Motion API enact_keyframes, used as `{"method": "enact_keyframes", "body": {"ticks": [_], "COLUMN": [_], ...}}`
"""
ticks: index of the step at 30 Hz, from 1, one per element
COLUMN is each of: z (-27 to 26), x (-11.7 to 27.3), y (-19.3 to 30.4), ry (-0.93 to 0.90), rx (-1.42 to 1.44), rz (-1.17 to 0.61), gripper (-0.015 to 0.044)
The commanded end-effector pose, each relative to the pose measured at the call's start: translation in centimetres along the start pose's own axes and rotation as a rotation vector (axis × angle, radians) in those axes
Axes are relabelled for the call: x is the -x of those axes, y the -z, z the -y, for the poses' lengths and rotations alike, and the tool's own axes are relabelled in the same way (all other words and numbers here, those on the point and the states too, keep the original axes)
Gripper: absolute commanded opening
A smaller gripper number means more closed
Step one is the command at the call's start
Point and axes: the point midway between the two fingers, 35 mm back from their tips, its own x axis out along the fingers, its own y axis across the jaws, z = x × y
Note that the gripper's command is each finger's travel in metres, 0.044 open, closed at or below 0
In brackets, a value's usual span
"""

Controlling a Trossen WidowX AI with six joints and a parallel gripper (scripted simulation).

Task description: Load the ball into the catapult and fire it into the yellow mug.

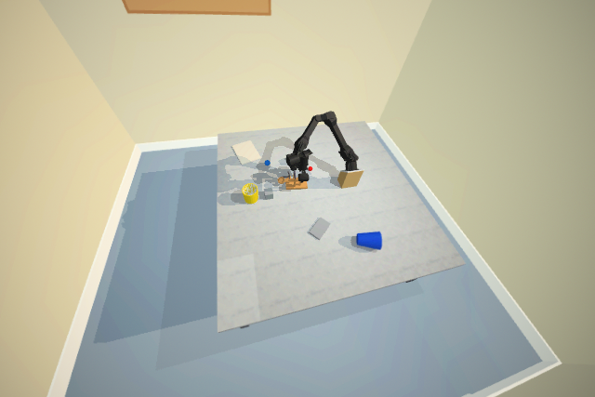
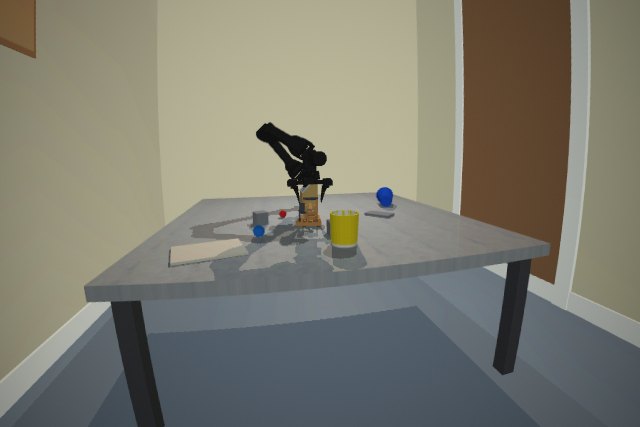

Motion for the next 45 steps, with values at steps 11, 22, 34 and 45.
{"method": "enact_keyframes", "body": {"ticks": [11,22,34,45], "z": [0.0,0.1,0.2,0.2], "x": [-2.6,-4.4,-4.7,-4.7], "y": [0.3,0.4,0.2,0.2], "ry": [0.006,0.008,0.005,0.005], "rx": [0.011,0.011,0.001,0.001], "rz": [-0.007,-0.007,-0.002,-0.002], "gripper": [0.0440,0.0440,0.0387,0.0118]}}
